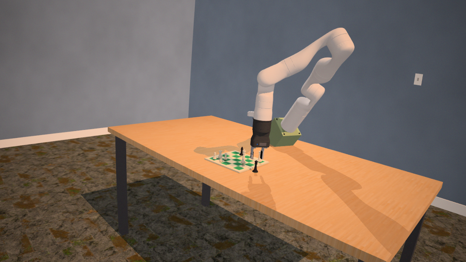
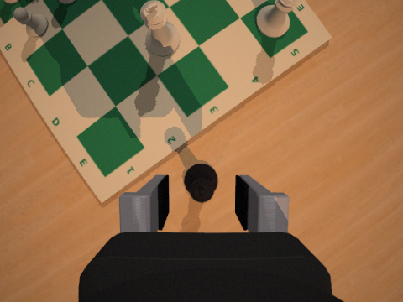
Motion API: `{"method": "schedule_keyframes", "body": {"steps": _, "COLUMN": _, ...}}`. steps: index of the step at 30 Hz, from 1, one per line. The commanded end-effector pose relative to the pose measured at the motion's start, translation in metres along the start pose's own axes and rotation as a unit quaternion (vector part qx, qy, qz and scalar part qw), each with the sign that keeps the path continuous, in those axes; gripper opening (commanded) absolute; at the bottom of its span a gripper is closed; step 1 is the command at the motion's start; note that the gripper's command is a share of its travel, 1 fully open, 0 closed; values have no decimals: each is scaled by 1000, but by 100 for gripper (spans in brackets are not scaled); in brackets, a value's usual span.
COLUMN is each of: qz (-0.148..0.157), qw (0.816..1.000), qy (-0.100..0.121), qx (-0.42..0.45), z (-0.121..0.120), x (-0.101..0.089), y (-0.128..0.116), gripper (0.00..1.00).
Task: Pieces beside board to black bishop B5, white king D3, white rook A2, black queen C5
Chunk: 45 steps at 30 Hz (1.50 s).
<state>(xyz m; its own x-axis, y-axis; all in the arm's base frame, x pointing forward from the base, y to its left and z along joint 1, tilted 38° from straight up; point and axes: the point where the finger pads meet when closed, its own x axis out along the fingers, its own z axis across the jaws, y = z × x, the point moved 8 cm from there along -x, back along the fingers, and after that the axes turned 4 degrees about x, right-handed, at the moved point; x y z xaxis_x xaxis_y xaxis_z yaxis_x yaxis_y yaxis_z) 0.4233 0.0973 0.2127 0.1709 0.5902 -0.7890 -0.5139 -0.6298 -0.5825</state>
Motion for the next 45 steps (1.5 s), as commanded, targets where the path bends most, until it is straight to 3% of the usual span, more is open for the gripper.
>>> {"method": "schedule_keyframes", "body": {"steps": 1, "qz": -1, "qw": 1000, "qy": 1, "qx": 0, "z": 0, "x": -1, "y": 0, "gripper": 79}}
{"method": "schedule_keyframes", "body": {"steps": 34, "qz": -1, "qw": 1000, "qy": 1, "qx": 0, "z": 0, "x": 3, "y": 0, "gripper": 79}}
{"method": "schedule_keyframes", "body": {"steps": 45, "qz": -1, "qw": 1000, "qy": 1, "qx": 0, "z": 0, "x": 26, "y": 0, "gripper": 79}}
